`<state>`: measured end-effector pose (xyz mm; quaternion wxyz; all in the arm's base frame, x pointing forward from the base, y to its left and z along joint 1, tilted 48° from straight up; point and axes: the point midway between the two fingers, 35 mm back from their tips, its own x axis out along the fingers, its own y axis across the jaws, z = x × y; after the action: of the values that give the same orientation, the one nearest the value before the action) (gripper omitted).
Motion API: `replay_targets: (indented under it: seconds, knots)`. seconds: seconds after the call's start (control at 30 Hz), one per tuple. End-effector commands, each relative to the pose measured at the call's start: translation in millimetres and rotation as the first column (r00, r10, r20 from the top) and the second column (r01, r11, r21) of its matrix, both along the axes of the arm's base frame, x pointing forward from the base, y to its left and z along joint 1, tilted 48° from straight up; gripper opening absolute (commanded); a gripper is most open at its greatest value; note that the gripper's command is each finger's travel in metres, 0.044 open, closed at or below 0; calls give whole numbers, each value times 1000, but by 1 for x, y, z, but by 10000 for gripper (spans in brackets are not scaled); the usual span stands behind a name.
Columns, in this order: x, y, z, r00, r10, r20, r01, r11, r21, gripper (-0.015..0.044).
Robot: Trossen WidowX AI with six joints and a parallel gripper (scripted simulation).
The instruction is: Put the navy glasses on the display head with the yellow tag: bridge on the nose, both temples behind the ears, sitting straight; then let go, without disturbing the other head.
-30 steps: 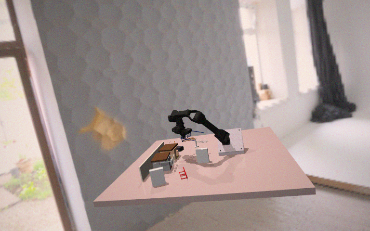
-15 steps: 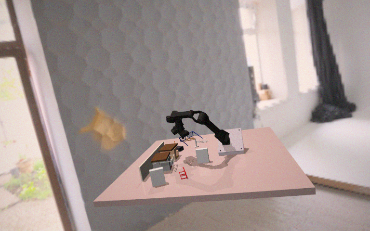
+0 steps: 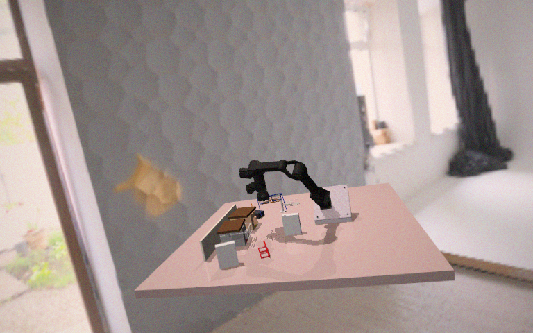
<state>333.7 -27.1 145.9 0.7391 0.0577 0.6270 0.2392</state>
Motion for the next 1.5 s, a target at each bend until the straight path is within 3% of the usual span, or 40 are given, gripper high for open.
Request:
replay_targets:
  seconds: [0.0,0.67,1.1,1.47]
  knots:
    - [-6,6,11,996,-92,-19,92,996,-12,0]
    - [-42,38,55,803,-582,-127,584,811,-30,0]
    - [-69,54,78,548,-813,-199,827,562,-15,0]
    - [-95,65,94,285,-916,-283,955,296,4,0]
